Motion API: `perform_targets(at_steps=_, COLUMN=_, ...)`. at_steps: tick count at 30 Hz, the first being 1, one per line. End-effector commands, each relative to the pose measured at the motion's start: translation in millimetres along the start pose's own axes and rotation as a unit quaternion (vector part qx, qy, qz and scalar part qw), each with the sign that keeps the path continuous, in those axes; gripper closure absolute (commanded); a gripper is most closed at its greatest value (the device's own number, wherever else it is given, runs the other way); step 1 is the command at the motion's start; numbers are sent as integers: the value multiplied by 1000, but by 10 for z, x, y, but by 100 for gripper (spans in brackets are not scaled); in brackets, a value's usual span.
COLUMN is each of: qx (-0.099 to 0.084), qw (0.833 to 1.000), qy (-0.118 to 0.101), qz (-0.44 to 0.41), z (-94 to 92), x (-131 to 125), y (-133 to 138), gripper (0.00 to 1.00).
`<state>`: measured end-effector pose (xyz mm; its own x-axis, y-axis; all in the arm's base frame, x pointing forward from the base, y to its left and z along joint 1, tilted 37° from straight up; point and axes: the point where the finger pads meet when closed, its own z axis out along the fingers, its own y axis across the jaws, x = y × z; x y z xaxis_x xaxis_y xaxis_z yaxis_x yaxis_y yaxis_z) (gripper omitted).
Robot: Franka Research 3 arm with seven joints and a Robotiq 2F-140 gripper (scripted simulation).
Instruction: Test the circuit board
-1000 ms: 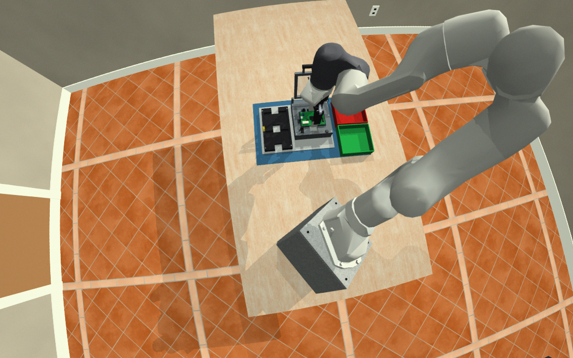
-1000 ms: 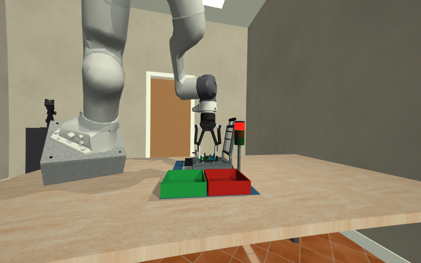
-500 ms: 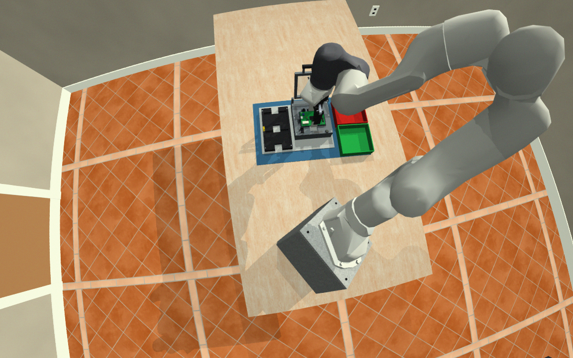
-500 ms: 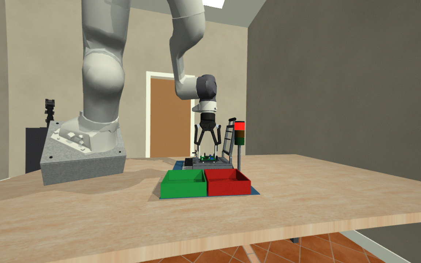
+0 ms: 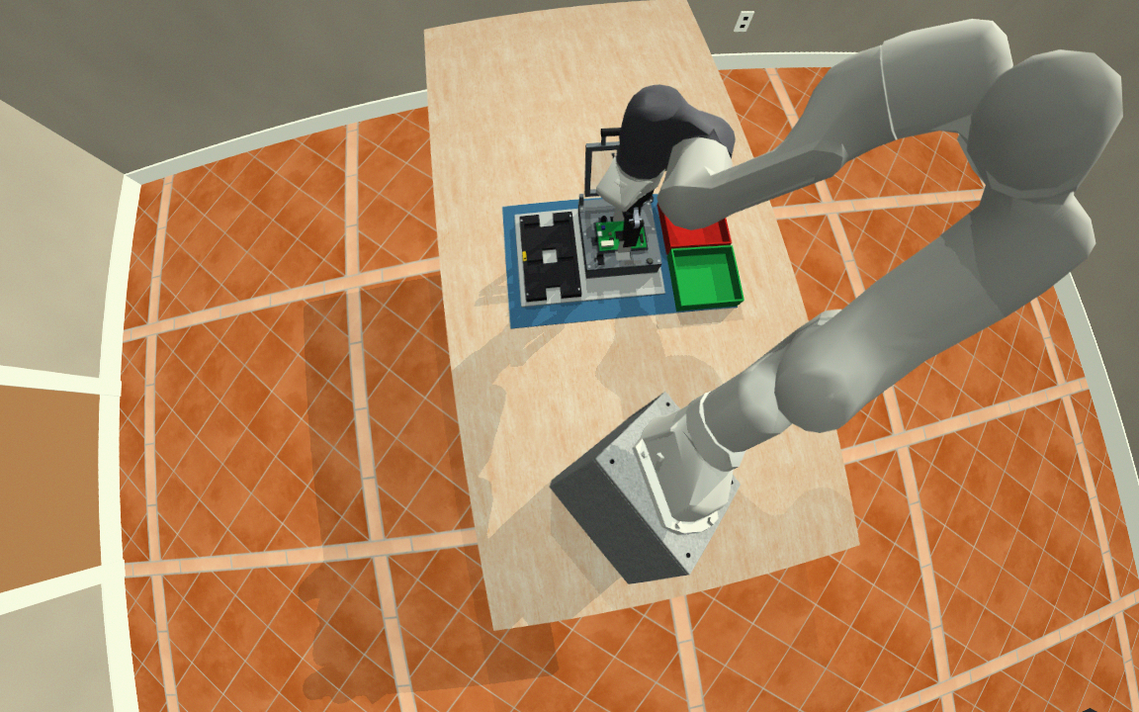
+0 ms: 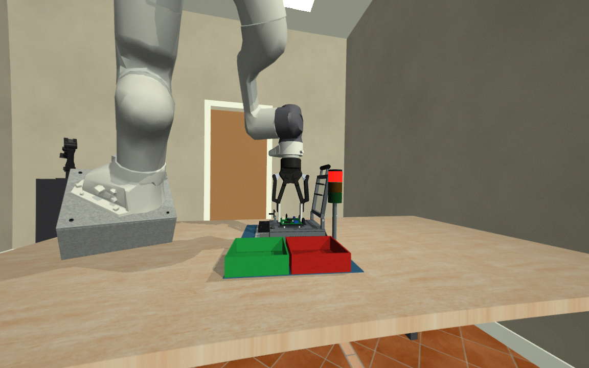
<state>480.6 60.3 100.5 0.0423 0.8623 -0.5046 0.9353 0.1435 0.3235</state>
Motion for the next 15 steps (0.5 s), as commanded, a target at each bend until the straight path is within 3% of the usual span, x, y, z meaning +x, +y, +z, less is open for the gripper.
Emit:
perform_targets(at_steps=1, qx=1, qw=1000, qy=0, qz=1, z=-6, x=7, y=-16, gripper=51)
perform_targets(at_steps=15, qx=1, qw=1000, qy=0, qz=1, z=-6, x=7, y=-16, gripper=53)
